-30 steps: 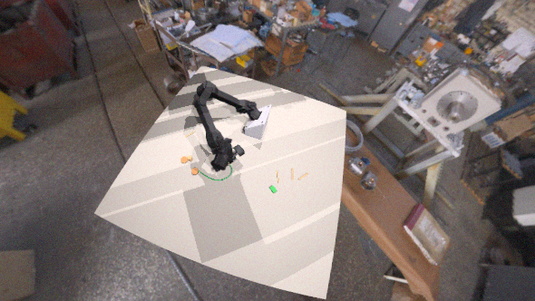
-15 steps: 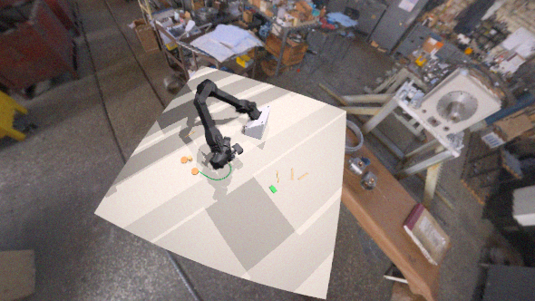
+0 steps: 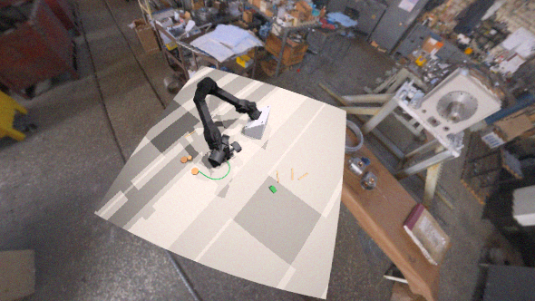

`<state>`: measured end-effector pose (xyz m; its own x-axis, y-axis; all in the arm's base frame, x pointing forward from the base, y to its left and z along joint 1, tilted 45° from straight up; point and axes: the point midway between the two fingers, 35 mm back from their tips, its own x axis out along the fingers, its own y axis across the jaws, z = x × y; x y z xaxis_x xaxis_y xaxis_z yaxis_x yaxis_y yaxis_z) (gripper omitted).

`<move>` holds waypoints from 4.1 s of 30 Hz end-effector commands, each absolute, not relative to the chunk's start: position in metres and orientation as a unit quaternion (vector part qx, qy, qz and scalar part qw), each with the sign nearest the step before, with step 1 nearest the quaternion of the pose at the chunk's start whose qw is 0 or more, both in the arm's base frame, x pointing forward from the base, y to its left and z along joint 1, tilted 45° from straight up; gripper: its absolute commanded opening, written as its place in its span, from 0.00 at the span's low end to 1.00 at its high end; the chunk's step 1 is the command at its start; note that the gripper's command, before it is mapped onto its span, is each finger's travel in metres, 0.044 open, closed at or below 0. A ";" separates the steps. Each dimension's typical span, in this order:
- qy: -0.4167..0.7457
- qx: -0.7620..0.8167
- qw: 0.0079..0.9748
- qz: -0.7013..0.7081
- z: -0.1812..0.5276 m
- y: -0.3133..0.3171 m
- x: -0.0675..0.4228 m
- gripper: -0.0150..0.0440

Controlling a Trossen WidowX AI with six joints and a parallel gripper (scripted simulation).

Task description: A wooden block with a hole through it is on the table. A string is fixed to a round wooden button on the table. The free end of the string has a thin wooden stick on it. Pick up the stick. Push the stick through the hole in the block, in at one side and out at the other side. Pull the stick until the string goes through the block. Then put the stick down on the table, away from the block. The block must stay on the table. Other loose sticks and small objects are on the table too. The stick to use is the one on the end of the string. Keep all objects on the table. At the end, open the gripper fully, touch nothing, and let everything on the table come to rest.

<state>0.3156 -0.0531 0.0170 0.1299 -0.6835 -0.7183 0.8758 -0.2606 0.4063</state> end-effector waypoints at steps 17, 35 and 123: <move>0.106 0.455 0.600 -0.649 0.030 -0.067 0.305 0.25; 0.105 0.454 0.600 -0.651 0.034 -0.073 0.301 0.34; 0.651 -0.612 0.435 0.118 0.121 -0.058 0.267 0.46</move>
<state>0.2696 -0.0568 0.1187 0.1239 -0.6902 -0.7129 -0.8777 0.2590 -0.4033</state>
